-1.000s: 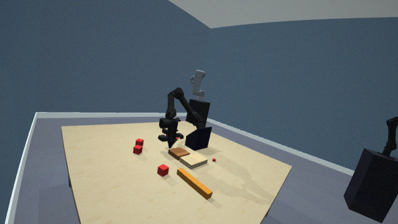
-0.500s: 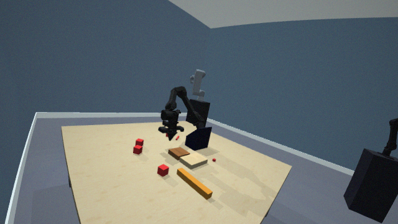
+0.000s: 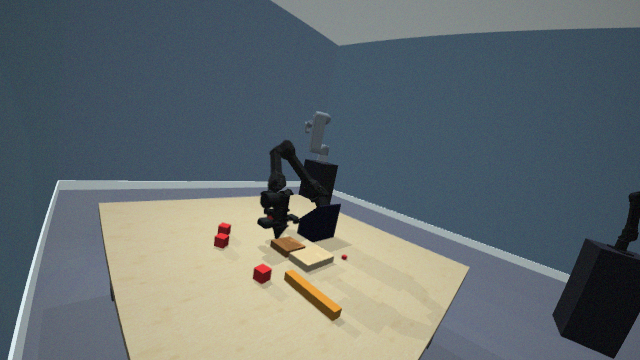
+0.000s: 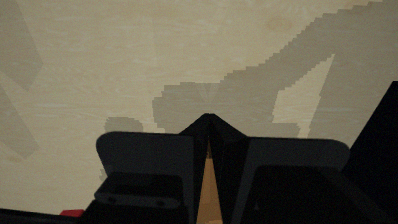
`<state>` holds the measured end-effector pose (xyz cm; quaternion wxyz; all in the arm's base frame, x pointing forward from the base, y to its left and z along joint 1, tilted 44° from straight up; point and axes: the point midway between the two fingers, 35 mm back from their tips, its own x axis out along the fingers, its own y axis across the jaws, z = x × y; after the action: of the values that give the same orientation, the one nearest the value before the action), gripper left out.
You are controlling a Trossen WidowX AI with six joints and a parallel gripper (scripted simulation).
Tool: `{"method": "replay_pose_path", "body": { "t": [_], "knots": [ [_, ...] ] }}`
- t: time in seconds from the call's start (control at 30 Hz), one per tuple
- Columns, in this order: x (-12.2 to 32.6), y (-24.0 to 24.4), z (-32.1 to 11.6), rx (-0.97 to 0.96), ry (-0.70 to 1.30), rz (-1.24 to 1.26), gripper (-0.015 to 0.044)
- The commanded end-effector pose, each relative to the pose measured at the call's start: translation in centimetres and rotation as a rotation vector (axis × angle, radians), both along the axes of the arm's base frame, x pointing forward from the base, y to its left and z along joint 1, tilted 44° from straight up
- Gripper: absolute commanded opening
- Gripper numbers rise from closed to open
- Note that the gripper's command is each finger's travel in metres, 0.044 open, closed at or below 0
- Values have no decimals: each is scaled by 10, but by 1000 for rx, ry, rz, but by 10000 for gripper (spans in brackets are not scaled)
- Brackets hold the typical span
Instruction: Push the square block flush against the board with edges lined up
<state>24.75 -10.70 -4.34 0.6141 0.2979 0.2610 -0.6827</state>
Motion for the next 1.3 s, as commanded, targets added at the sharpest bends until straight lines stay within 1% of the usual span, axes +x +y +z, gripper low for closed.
{"method": "replay_pose_path", "body": {
  "t": [0.0, 0.9, 1.27],
  "knots": [
    [-1, -4, -5, -5, 3, 10, 0],
    [5, 20, -28, 3, 2, 11, 0],
    [5, 10, -18, 3, 2, 11, 0]
  ]
}}
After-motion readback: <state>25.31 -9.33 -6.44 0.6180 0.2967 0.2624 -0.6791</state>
